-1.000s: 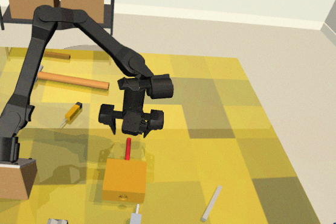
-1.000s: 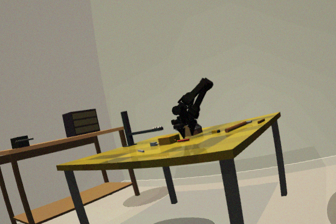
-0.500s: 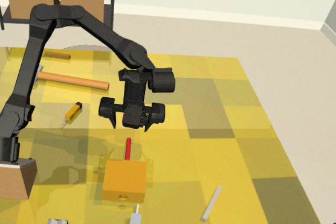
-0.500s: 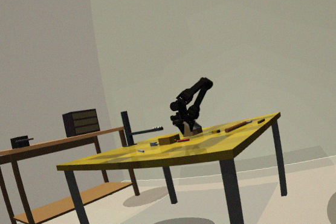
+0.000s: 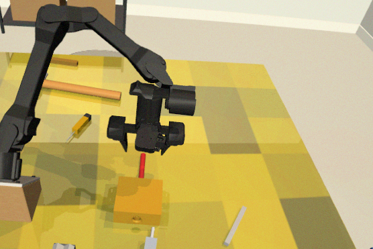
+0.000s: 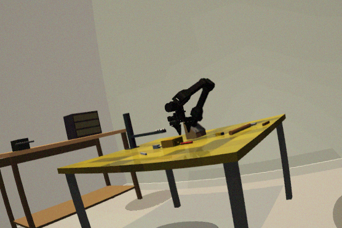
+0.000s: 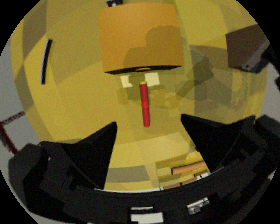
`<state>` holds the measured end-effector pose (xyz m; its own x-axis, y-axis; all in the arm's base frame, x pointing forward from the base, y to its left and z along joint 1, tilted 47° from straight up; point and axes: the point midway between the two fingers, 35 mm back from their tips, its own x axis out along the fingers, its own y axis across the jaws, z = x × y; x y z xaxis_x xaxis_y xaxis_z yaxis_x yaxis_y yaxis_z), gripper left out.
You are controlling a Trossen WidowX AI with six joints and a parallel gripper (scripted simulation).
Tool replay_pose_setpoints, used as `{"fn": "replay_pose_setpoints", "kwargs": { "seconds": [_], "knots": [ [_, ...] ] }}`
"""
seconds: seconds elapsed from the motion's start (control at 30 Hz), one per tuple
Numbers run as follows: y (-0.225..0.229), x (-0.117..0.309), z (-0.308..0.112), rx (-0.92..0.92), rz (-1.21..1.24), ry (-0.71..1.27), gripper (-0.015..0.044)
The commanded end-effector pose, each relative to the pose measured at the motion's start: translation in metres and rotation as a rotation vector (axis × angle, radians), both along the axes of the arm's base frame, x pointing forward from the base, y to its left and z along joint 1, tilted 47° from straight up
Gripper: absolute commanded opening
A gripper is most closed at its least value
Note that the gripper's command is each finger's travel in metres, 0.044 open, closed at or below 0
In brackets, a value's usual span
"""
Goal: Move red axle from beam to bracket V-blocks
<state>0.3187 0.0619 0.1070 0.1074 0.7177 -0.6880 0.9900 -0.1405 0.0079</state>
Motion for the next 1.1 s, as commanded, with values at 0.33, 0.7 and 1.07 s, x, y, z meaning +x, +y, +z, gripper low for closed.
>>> {"fn": "replay_pose_setpoints", "kwargs": {
  "seconds": [0.33, 0.7, 1.07],
  "knots": [
    [0.012, 0.003, -0.015, 0.0, 0.006, -0.002, 0.044],
    [0.025, 0.005, -0.028, 0.0, 0.006, -0.003, 0.044],
    [0.039, 0.006, -0.04, 0.002, 0.006, -0.003, 0.044]
  ]
}}
